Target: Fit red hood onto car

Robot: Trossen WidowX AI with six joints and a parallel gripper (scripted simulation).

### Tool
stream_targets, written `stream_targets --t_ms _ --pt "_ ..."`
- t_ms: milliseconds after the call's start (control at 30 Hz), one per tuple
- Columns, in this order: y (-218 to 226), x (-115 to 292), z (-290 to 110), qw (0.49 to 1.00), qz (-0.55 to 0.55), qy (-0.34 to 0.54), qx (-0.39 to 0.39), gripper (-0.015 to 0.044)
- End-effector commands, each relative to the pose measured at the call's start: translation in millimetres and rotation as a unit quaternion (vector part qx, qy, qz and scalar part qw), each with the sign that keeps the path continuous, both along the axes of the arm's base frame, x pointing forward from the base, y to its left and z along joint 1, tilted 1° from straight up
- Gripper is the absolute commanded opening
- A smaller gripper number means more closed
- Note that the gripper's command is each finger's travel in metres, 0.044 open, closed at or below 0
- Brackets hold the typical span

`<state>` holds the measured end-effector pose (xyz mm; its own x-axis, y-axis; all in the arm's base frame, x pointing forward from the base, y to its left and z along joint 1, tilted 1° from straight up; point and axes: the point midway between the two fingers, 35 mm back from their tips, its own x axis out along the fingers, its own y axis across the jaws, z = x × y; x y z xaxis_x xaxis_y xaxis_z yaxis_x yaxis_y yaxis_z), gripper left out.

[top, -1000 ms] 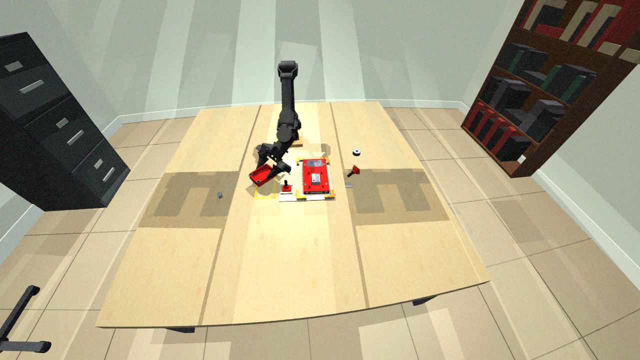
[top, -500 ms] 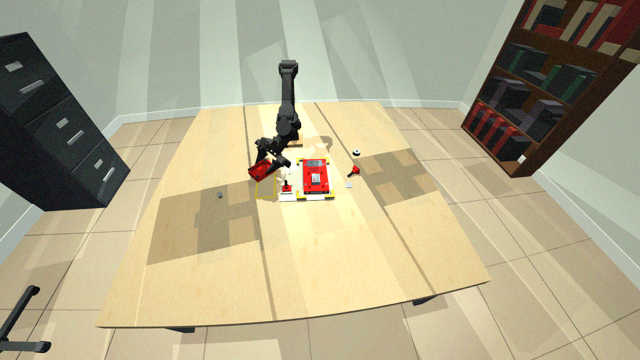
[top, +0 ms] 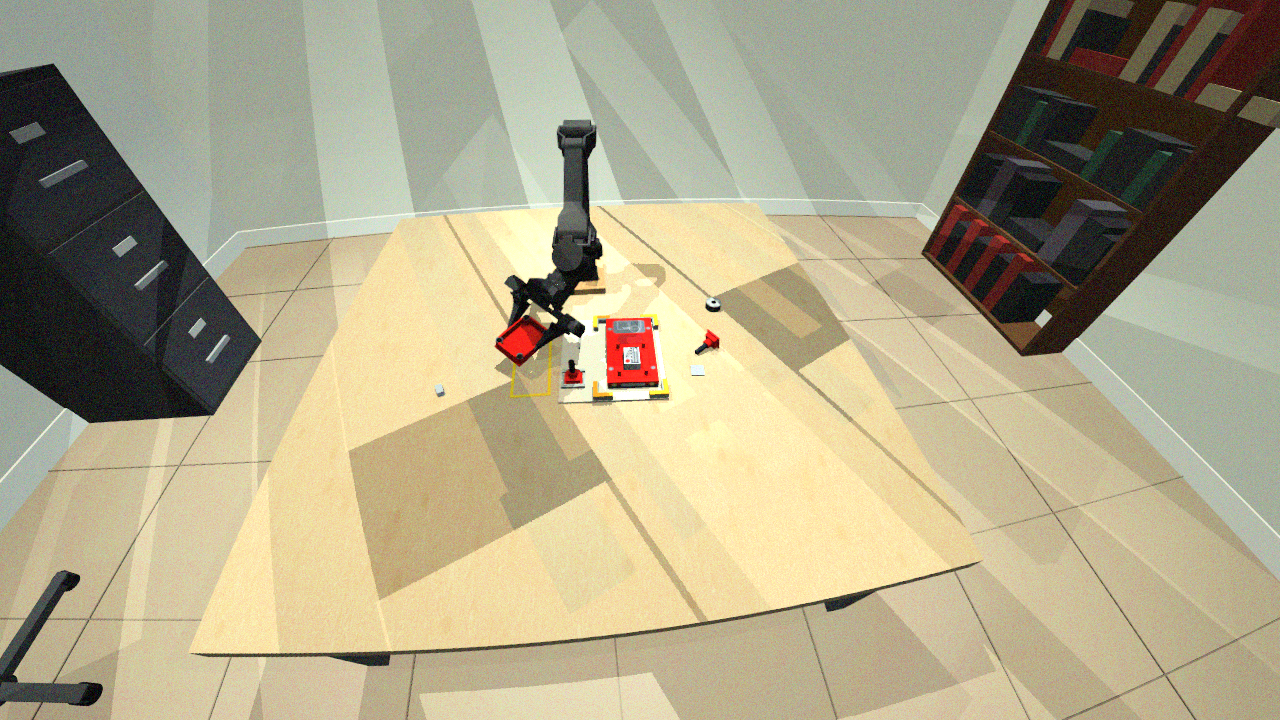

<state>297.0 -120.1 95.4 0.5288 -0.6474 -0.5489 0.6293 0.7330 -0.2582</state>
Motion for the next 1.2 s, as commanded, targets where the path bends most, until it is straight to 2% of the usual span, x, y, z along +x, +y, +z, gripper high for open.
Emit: stream_targets --t_ms 0,567,1167 --pt "-0.3 0.0 -0.2 0.999 0.022 0.027 -0.023 0.0000" --pt "-0.3 0.0 -0.5 0.970 0.132 0.158 -0.130 0.0000" --pt "-0.3 0.1 -0.6 0.895 0.244 0.290 -0.237 0.0000"
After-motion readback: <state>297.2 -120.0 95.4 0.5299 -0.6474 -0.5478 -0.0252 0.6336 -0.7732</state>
